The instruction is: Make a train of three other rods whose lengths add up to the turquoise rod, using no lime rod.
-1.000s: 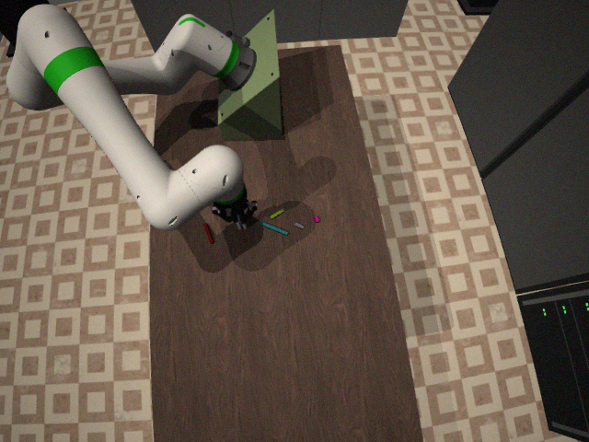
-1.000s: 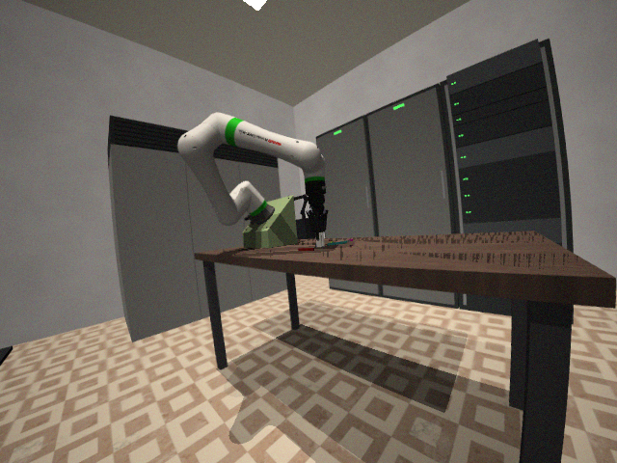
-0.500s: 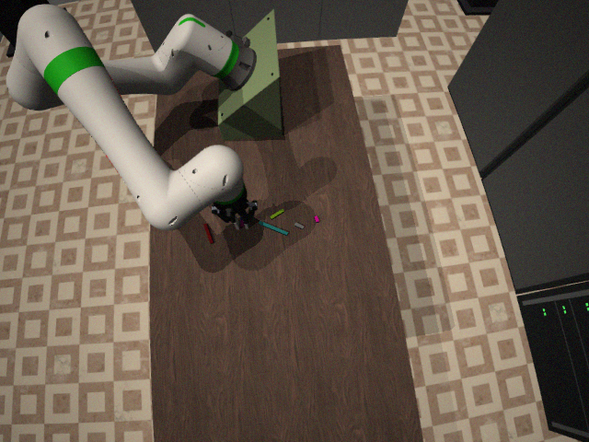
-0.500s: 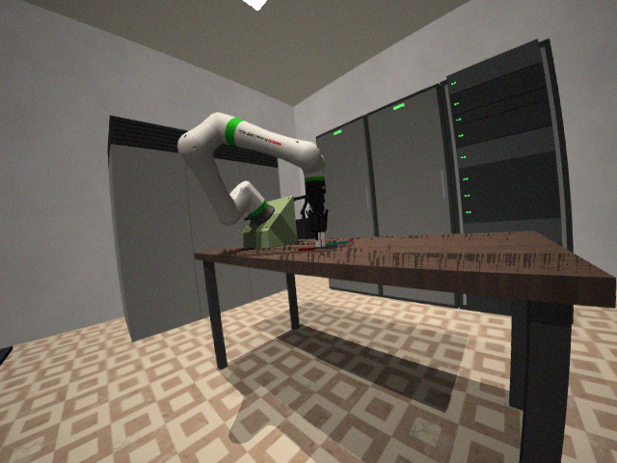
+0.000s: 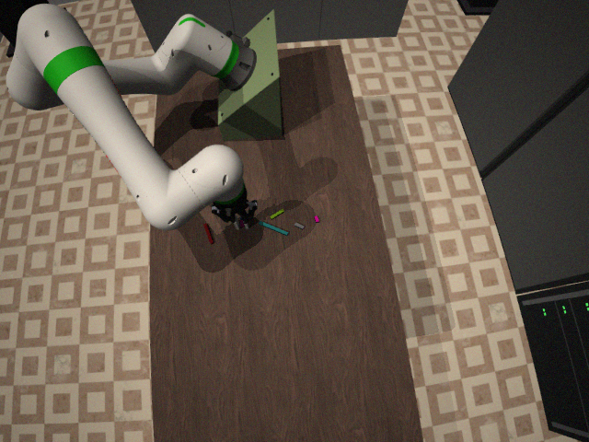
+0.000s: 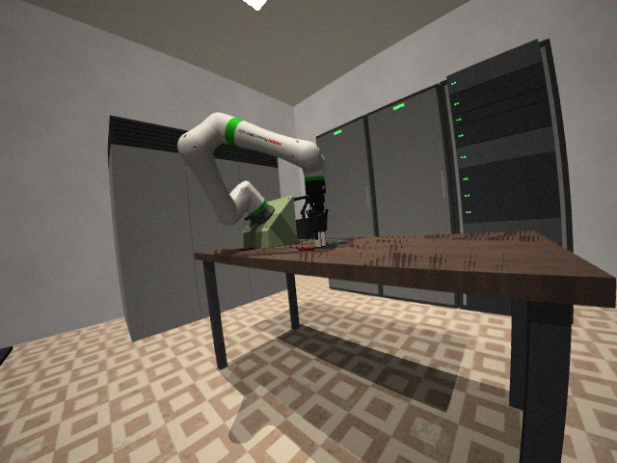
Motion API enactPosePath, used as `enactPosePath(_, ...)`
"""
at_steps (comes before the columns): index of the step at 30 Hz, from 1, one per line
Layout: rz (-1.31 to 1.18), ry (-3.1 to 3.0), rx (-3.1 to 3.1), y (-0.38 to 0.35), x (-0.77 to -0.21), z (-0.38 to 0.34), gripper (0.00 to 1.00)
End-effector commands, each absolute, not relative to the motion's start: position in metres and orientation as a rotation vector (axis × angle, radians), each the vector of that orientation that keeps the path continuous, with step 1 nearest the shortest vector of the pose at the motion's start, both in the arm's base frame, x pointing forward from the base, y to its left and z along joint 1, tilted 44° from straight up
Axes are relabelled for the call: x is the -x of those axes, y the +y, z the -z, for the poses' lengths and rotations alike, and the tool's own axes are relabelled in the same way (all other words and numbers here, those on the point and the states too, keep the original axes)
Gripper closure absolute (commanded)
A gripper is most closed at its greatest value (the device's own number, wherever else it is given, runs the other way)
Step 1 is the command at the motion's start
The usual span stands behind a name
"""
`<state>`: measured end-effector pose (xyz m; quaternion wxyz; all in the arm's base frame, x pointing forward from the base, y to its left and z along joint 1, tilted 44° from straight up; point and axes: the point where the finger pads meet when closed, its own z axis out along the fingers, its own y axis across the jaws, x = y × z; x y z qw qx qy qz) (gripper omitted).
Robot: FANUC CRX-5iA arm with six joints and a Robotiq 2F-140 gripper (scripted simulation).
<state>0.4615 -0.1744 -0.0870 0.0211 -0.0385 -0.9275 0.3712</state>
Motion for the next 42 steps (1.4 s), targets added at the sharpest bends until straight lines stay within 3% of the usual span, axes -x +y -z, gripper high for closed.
enactPosePath(1, -1.151, -2.876, 0.119, -0.170, -0.462, 0.083, 0.85)
enactPosePath(28, -1.151, -2.876, 0.119, -0.114, -0.468, 0.023, 0.85)
enactPosePath(29, -1.151, -2.876, 0.119, -0.114, -0.468, 0.023, 0.00)
enactPosePath(42, -1.151, -2.876, 0.119, -0.114, -0.468, 0.023, 0.00)
